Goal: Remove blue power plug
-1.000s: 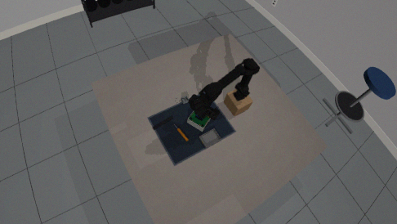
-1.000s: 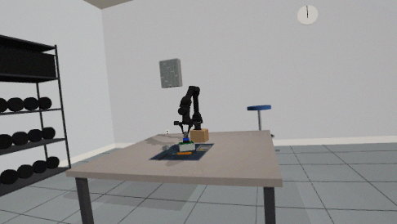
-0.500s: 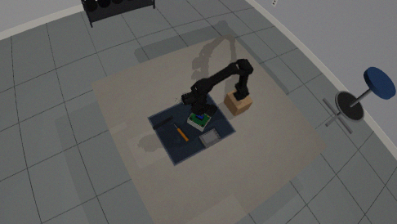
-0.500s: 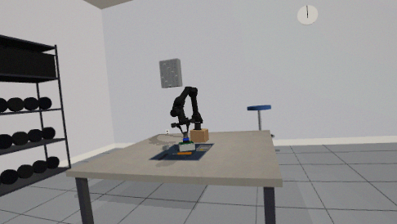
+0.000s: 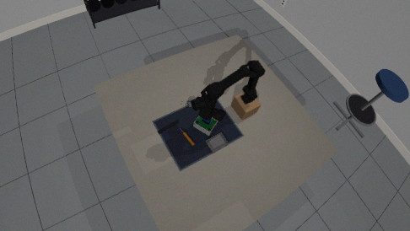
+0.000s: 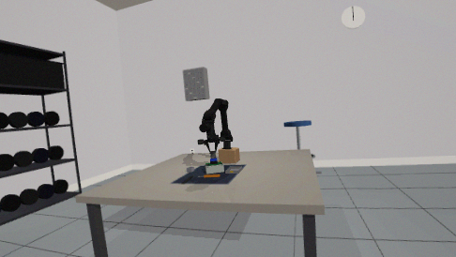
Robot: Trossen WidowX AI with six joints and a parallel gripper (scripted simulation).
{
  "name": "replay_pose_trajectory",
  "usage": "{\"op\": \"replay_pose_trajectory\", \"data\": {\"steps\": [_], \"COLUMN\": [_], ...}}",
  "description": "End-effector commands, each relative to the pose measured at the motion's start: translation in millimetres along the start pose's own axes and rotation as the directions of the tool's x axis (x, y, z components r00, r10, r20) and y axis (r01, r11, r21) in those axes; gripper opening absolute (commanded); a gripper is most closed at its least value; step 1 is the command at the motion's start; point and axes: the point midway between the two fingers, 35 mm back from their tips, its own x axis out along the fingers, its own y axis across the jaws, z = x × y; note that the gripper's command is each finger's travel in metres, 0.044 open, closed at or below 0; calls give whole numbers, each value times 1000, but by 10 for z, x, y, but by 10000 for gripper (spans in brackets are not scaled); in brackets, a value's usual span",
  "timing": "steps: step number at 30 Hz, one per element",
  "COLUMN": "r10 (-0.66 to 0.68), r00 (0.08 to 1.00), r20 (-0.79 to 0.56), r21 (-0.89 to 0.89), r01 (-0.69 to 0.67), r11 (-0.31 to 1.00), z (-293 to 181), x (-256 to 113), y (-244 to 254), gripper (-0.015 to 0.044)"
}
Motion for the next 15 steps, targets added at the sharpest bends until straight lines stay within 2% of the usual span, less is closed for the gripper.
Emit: {"op": "replay_pose_trajectory", "data": {"steps": [1, 9, 15], "r10": [-15, -14, -14], "r00": [1000, 1000, 1000], "r20": [23, 23, 23], "r21": [2, 2, 2], "r01": [15, 14, 14], "r11": [1000, 1000, 1000], "z": [-2, 3, 3], "x": [-173, 85, 85], "y": [19, 16, 16], "gripper": [0, 0, 157]}}
